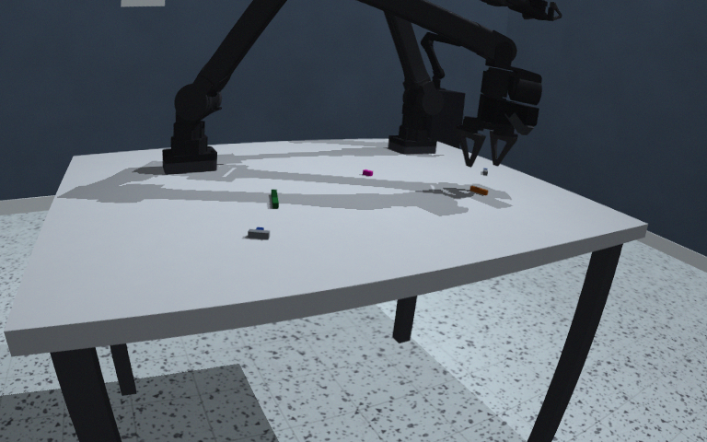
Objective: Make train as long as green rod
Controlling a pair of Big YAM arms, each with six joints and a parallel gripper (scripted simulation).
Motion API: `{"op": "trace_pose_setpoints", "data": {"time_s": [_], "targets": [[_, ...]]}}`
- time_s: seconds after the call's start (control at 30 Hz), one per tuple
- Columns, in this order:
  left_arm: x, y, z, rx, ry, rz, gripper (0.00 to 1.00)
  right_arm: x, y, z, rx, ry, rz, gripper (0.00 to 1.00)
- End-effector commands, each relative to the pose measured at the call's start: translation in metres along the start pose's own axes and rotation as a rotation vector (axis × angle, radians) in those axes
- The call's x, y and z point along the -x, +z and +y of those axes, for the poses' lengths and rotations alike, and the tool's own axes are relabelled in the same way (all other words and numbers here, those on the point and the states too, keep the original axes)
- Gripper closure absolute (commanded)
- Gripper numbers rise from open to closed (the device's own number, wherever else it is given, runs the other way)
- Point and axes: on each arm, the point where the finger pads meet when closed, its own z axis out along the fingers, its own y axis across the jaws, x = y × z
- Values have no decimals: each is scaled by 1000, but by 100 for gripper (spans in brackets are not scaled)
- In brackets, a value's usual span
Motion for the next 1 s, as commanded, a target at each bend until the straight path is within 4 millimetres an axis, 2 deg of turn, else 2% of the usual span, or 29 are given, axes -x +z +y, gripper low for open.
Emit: {"op": "trace_pose_setpoints", "data": {"time_s": [0.0,0.1,0.13,0.17,0.2,0.97], "targets": [[14,-4,5,11,-11,-33,0,11,-35,-4,70,-151,-51,0],[14,-4,5,11,-11,-33,0,9,-34,-5,69,-188,-52,0],[14,-4,5,11,-11,-33,0,6,-38,1,77,-199,-60,0],[14,-4,5,11,-11,-33,0,12,-54,13,105,-203,-87,0],[14,-4,5,11,-11,-33,0,13,-55,14,107,-203,-89,77],[14,-4,5,11,-11,-33,0,17,-55,9,103,-188,-87,77]]}}
